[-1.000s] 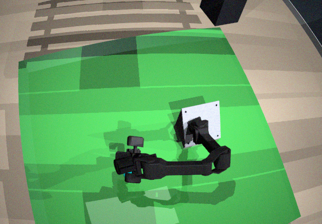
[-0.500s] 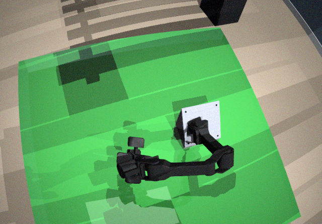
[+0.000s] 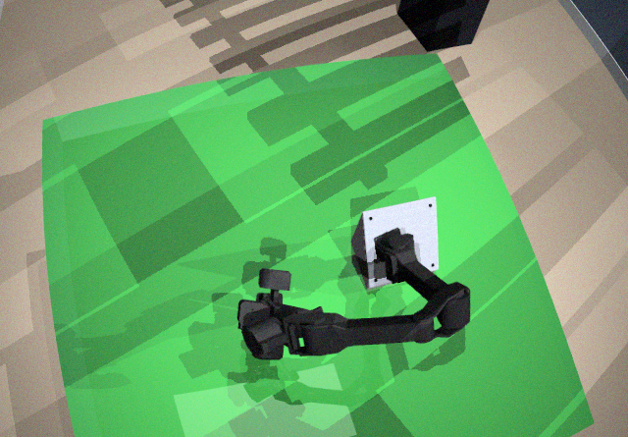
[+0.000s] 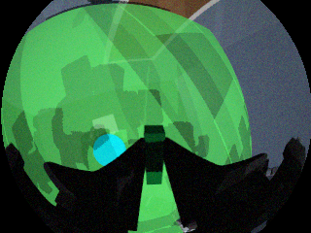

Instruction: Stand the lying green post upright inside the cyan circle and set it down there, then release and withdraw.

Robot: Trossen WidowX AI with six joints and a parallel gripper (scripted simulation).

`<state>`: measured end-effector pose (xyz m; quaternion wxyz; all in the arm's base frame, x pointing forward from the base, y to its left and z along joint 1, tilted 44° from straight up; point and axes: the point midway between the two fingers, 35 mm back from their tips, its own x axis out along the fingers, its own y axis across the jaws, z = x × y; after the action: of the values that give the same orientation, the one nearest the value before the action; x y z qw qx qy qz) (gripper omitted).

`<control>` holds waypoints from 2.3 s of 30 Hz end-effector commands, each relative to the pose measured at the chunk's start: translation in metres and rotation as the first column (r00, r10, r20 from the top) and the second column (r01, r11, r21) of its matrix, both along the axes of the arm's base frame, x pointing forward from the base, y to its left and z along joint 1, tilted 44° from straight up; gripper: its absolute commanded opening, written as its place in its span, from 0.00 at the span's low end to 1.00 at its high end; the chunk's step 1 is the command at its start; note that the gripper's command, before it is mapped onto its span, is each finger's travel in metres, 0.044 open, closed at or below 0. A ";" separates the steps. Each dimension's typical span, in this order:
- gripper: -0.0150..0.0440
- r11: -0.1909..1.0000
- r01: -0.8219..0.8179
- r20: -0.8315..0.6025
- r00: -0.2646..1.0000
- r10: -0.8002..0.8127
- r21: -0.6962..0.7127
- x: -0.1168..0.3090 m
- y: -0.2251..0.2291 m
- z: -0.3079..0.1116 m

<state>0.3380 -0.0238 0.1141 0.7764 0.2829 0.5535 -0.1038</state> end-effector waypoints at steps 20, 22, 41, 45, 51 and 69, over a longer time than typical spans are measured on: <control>0.29 0.994 0.067 0.095 0.994 -0.058 -0.090 0.001 0.003 -0.002; 0.29 0.993 0.074 0.105 0.992 -0.064 -0.097 0.001 0.003 -0.002; 0.29 0.978 0.147 0.206 0.972 -0.115 -0.146 0.003 0.004 0.001; 0.29 0.974 0.164 0.228 0.965 -0.126 -0.154 0.003 0.005 0.002; 0.29 0.968 0.189 0.263 0.954 -0.143 -0.162 0.003 0.005 0.003; 0.29 0.948 0.269 0.367 0.910 -0.193 -0.170 0.002 0.007 0.009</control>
<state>0.3412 -0.0180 0.1245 0.8683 0.2732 0.3621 -0.2007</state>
